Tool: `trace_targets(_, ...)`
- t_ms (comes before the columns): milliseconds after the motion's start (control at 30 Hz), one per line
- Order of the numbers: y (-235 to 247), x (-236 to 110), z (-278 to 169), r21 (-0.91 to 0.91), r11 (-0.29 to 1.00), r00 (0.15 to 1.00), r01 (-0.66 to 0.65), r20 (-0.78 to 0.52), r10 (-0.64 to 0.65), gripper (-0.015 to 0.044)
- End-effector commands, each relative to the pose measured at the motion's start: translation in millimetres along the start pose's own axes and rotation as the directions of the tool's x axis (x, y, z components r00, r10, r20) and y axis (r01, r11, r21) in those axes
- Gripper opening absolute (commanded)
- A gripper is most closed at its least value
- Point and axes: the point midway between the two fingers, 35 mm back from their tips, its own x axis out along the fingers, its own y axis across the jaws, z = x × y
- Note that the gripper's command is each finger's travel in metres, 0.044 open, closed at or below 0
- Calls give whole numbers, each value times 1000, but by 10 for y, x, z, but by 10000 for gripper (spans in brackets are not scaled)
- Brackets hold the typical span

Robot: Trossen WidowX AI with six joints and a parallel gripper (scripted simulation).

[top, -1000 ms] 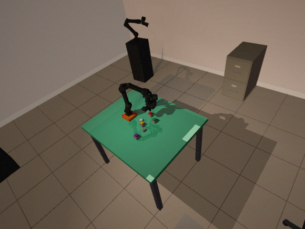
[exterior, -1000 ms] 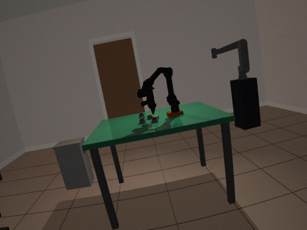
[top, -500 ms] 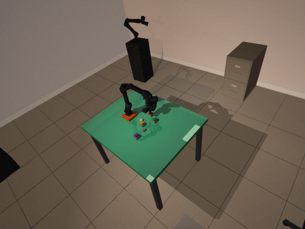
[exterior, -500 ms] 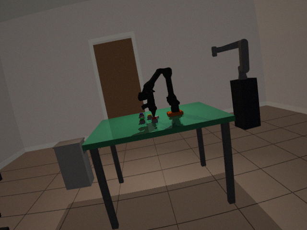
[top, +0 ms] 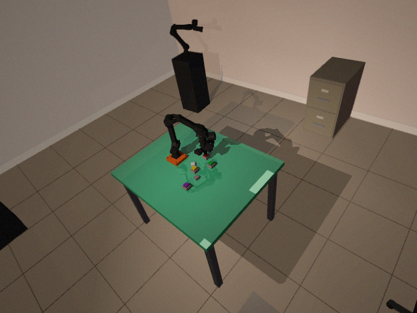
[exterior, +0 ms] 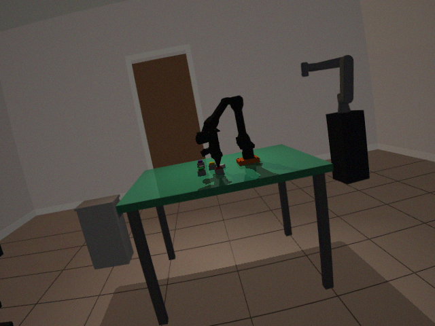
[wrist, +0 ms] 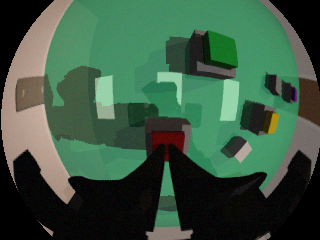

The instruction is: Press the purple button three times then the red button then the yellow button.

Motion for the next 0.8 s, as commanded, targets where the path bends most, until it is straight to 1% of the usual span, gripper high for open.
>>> trace_targets(0, -11, 14, -12, 5, 1000, 1000, 4, -4, -4, 20)
trace_targets(233, -11, 14, -12, 5, 1000, 1000, 4, -4, -4, 20)
trace_targets(300, 0, -100, 1, 1, 1000, 1000, 1, -1, -1, 20)
trace_targets(367, -7, -292, -7, 4, 1000, 1000, 4, -4, -4, 20)
trace_targets(533, -7, -338, -7, 5, 1000, 1000, 4, -4, -4, 20)
trace_targets(600, 1, -494, 5, 5, 1000, 1000, 4, -4, -4, 20)
trace_targets(700, -1, -856, 1, 5, 1000, 1000, 4, -4, -4, 20)
trace_targets(767, -6, -936, -6, 5, 1000, 1000, 4, -4, -4, 20)
